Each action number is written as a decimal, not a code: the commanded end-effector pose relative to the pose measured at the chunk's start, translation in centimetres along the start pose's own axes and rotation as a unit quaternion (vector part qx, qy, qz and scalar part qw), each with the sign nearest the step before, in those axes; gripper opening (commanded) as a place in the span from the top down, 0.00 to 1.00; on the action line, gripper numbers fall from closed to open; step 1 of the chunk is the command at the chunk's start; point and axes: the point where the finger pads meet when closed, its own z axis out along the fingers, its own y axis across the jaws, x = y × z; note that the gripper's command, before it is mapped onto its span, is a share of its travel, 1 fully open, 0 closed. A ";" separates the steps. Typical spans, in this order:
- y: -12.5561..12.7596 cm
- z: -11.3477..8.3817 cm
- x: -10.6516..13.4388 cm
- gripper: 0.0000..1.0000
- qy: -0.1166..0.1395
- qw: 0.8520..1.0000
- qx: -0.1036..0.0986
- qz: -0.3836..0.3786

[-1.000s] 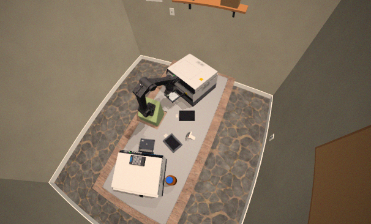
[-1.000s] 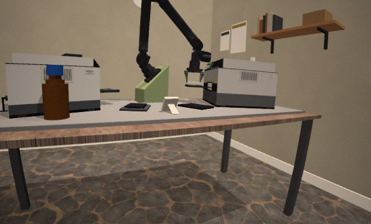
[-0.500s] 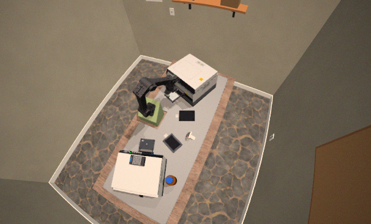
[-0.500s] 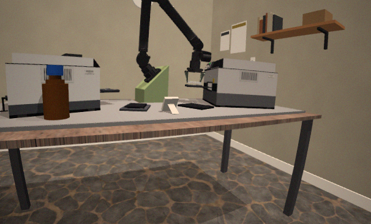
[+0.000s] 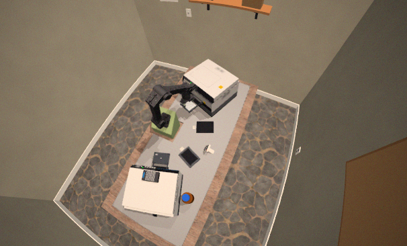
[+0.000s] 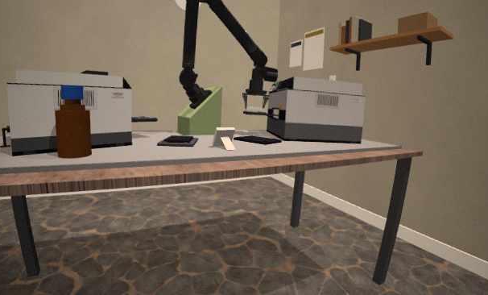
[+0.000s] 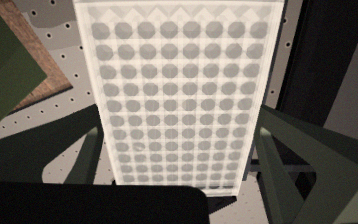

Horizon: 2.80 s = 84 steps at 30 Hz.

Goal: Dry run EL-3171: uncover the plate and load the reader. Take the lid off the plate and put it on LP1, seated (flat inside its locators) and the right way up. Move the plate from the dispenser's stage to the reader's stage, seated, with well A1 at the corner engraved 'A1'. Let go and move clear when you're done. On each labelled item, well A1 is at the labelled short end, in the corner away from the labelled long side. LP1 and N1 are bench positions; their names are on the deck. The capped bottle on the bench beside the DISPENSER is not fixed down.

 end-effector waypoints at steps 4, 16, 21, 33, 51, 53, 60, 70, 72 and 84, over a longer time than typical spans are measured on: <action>-1.3 -1.0 -0.2 0.14 0.002 1.000 0.022 0.000; -1.4 -1.0 -0.2 0.14 0.002 1.000 0.023 0.000; -1.4 -1.0 -0.2 0.14 0.002 1.000 0.023 0.001; -1.5 -1.0 -0.2 0.14 0.002 1.000 0.023 0.001; -1.6 -1.0 -0.2 0.14 0.001 1.000 0.024 0.002; -1.6 -1.0 -0.2 0.14 0.001 1.000 0.024 0.002; -1.7 -1.0 -0.2 0.14 0.001 1.000 0.024 0.002; -1.8 -1.0 -0.2 0.14 0.001 1.000 0.025 0.002; -1.8 -1.0 -0.2 0.14 0.001 1.000 0.025 0.002; -1.8 -1.1 -0.1 0.14 0.000 1.000 0.025 0.003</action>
